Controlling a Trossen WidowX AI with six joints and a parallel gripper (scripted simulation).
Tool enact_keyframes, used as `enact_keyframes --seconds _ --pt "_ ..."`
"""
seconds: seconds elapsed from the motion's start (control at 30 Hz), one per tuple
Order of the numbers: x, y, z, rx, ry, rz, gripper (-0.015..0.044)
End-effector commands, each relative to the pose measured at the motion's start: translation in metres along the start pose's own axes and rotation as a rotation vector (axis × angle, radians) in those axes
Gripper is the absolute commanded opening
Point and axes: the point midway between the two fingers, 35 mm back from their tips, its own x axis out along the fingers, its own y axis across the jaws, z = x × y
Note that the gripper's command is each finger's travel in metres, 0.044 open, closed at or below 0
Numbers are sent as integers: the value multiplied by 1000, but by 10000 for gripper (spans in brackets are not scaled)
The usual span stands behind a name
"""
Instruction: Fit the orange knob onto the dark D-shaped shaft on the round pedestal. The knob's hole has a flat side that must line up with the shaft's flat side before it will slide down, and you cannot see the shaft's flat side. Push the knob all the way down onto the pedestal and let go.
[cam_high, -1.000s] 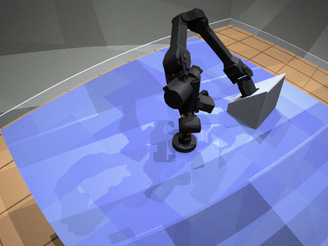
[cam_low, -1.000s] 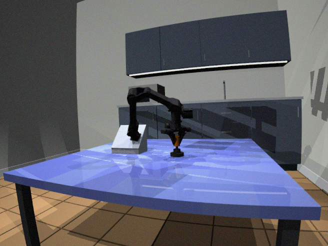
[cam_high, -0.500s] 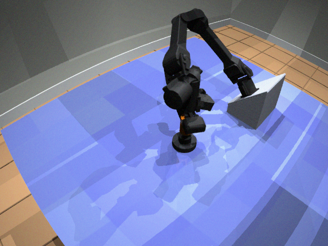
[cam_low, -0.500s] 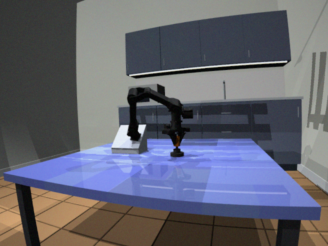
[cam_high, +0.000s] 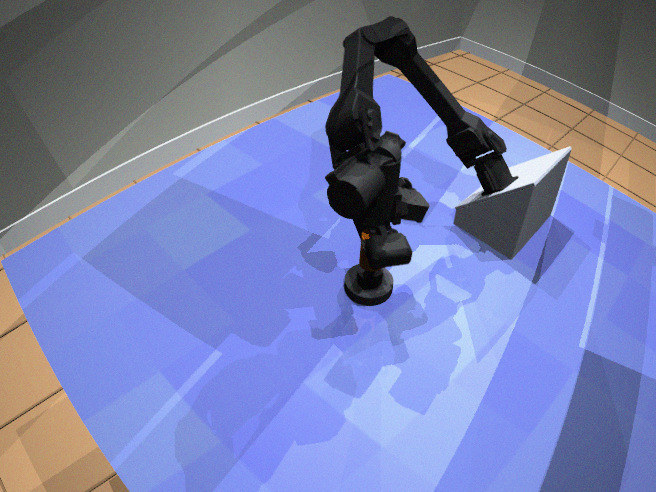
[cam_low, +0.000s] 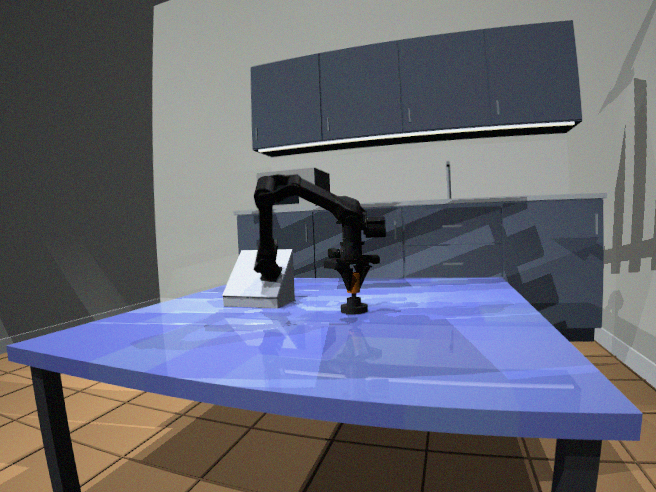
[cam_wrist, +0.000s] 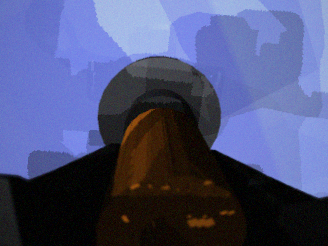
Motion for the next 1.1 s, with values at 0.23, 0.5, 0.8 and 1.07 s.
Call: enact_keyframes --seconds 0.23,0.5,0.8,1.07 --pt "-5 0 -2 -56 2 0 0" --pt "-3 -1 -2 -212 2 0 0" --pt "-2 0 -1 -212 2 0 0" --pt "0 0 -1 -212 2 0 0"
